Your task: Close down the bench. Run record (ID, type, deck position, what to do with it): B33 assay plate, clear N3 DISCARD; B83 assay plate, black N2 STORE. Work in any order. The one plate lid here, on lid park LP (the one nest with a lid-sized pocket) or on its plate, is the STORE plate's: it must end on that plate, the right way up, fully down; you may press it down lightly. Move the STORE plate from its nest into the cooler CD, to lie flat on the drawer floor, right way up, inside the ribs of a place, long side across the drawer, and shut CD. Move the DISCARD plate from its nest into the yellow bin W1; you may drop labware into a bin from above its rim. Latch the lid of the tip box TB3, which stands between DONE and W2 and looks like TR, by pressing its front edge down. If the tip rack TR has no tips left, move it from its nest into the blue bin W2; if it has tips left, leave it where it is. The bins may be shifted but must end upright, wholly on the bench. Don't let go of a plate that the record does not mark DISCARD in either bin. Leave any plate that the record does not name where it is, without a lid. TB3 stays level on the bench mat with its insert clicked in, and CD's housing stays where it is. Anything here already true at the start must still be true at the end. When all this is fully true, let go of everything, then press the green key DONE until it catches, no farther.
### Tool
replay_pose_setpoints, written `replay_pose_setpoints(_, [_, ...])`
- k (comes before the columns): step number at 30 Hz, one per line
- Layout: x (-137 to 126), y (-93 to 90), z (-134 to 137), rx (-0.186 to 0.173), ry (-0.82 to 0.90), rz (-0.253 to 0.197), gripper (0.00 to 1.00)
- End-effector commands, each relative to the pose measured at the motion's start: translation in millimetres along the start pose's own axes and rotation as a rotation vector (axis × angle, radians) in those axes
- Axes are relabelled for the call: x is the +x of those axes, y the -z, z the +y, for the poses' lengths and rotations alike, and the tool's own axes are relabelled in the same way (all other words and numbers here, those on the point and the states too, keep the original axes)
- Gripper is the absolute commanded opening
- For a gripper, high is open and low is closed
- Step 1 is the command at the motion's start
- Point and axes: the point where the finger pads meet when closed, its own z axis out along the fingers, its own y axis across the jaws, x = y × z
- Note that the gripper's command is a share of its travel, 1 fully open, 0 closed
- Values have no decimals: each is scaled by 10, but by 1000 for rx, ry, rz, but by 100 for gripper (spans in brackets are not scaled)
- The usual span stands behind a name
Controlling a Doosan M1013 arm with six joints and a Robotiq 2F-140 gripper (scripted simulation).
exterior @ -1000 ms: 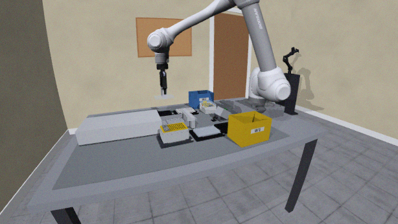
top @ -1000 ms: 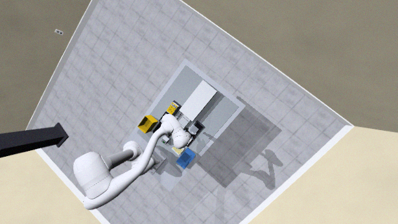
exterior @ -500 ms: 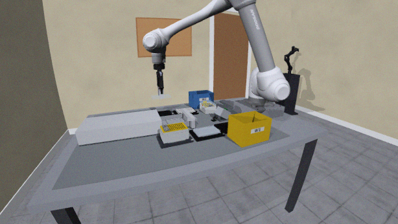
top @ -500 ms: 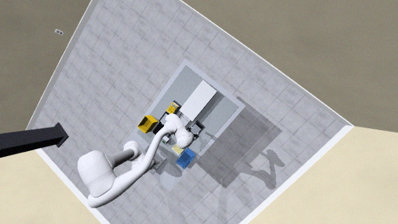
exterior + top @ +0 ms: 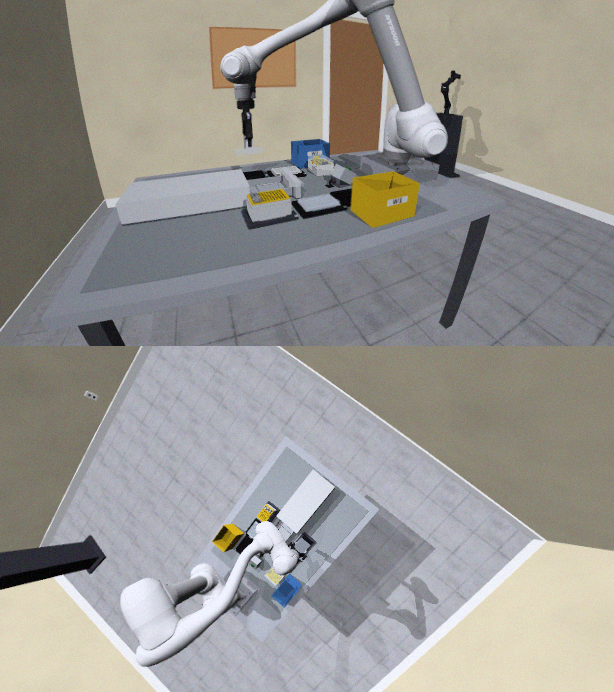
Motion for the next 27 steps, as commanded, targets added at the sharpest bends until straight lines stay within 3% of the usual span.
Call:
replay_pose_setpoints(1, [-2,-48,-2,0,0,0,0])
replay_pose_setpoints(27, [-7,-341,-8,0,0,0,0])
